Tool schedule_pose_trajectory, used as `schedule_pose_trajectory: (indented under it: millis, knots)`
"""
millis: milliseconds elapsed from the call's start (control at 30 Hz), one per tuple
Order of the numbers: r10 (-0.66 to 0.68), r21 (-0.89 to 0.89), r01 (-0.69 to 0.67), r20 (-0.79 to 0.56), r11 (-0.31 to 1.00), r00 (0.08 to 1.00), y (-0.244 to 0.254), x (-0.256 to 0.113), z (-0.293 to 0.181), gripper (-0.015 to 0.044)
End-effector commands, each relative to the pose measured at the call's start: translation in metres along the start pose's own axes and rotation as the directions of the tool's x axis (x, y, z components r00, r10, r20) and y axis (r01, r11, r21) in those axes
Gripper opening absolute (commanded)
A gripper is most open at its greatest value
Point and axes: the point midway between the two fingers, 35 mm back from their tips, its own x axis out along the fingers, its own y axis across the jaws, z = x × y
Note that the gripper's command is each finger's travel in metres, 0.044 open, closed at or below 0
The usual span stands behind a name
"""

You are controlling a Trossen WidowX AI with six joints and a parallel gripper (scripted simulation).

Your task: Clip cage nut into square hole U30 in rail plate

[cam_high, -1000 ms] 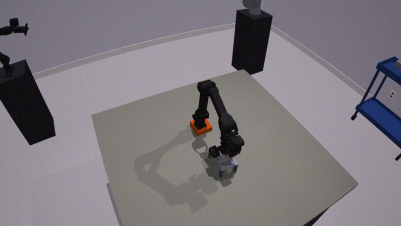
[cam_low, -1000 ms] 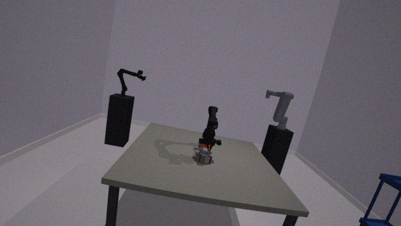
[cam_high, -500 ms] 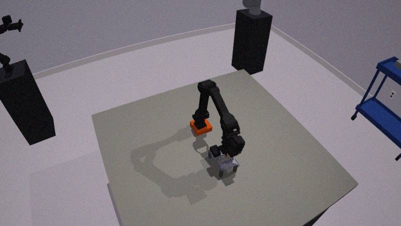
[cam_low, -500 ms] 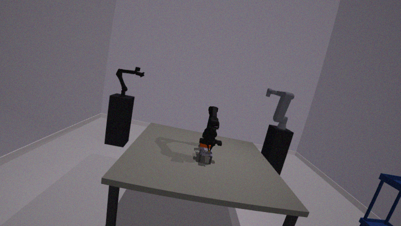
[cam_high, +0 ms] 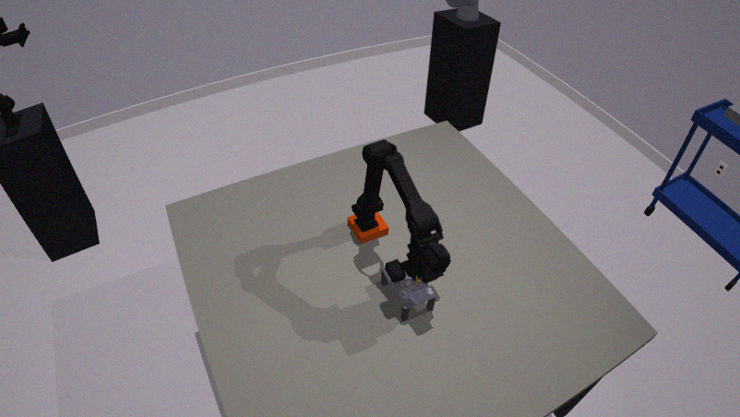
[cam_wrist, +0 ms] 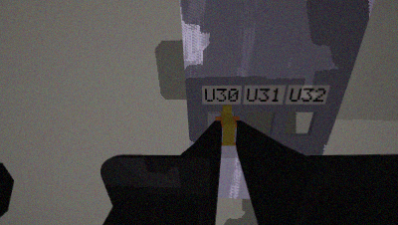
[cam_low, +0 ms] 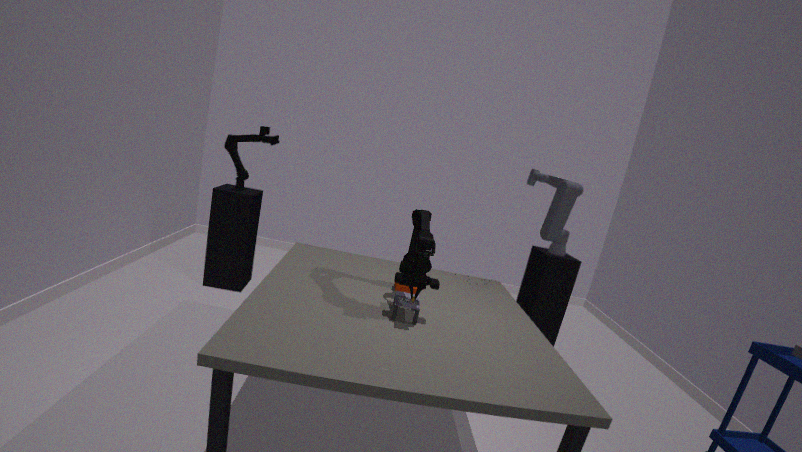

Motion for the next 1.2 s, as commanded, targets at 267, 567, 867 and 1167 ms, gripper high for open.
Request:
schedule_pose_trajectory:
  millis: [267, 567, 867, 1167]
  knots:
    - [-0.025, 0.003, 0.025, 0.000, 1.000, 1.000, 0.0009, 0.0002, 0.0002, 0.0023]
    - [-0.029, 0.003, 0.029, 0.000, 1.000, 1.000, 0.0024, 0.0002, 0.0002, 0.0023]
    - [-0.030, 0.003, 0.030, 0.000, 1.000, 1.000, 0.0041, 0.0003, 0.0002, 0.0023]
    - [-0.030, 0.003, 0.030, 0.000, 1.000, 1.000, 0.0052, 0.0010, 0.0002, 0.0023]
